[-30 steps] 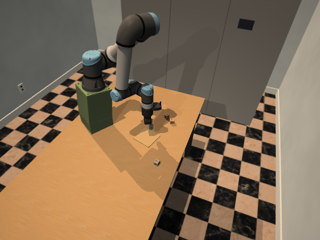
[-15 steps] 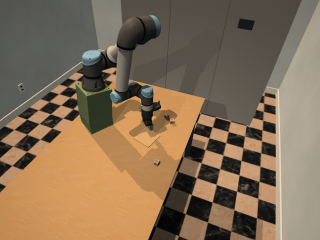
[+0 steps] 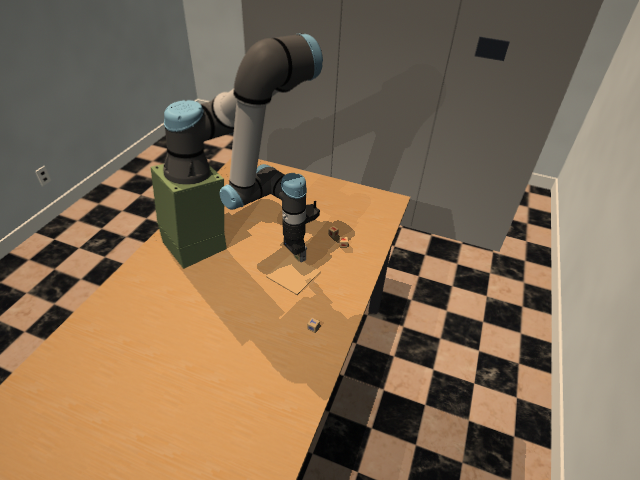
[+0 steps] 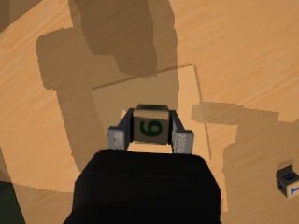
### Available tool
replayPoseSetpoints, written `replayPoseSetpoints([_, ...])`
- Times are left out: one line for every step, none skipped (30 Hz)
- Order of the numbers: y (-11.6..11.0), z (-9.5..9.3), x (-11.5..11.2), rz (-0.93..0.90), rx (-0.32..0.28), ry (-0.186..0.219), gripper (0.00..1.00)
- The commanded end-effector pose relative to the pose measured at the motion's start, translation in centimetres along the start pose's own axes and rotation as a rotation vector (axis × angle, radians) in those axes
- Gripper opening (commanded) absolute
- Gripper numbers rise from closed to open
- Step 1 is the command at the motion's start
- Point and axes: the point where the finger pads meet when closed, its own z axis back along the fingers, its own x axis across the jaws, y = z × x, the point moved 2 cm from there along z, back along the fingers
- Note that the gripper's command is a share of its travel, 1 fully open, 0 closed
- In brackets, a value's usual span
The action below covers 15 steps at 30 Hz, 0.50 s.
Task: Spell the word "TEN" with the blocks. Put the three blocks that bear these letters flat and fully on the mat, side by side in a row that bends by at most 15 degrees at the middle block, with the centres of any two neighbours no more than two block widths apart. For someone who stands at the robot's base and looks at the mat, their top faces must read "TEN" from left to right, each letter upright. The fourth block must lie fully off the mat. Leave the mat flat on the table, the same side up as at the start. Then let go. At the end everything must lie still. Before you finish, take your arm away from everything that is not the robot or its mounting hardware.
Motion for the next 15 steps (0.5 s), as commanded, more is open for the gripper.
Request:
replayPoseSetpoints([-0.01, -0.01, 0.02, 0.017, 0.000, -0.001, 0.57])
replayPoseSetpoints([-0.01, -0.01, 0.02, 0.018, 0.000, -0.001, 0.57])
replayPoseSetpoints([-0.01, -0.01, 0.02, 0.018, 0.000, -0.001, 0.57])
replayPoseSetpoints([-0.01, -0.01, 0.02, 0.018, 0.000, -0.001, 0.57])
replayPoseSetpoints([-0.02, -0.01, 0.02, 0.018, 0.001, -0.001, 0.57])
replayPoseSetpoints([-0.02, -0.01, 0.02, 0.018, 0.003, -0.001, 0.57])
replayPoseSetpoints([-0.03, -0.02, 0.02, 0.018, 0.005, -0.001, 0.57])
replayPoseSetpoints([-0.04, -0.03, 0.01, 0.018, 0.010, 0.000, 0.57])
replayPoseSetpoints([-0.06, -0.05, 0.01, 0.018, 0.016, 0.000, 0.57])
replayPoseSetpoints([-0.08, -0.06, 0.00, 0.018, 0.025, 0.001, 0.57])
replayPoseSetpoints([-0.11, -0.08, 0.00, 0.018, 0.036, 0.002, 0.57])
replayPoseSetpoints([-0.15, -0.10, -0.01, 0.019, 0.049, 0.003, 0.57])
replayPoseSetpoints([-0.19, -0.11, -0.01, 0.019, 0.065, 0.004, 0.57])
replayPoseSetpoints([-0.23, -0.12, -0.01, 0.020, 0.083, 0.004, 0.57])
replayPoseSetpoints([-0.23, -0.12, -0.01, 0.020, 0.083, 0.004, 0.57])
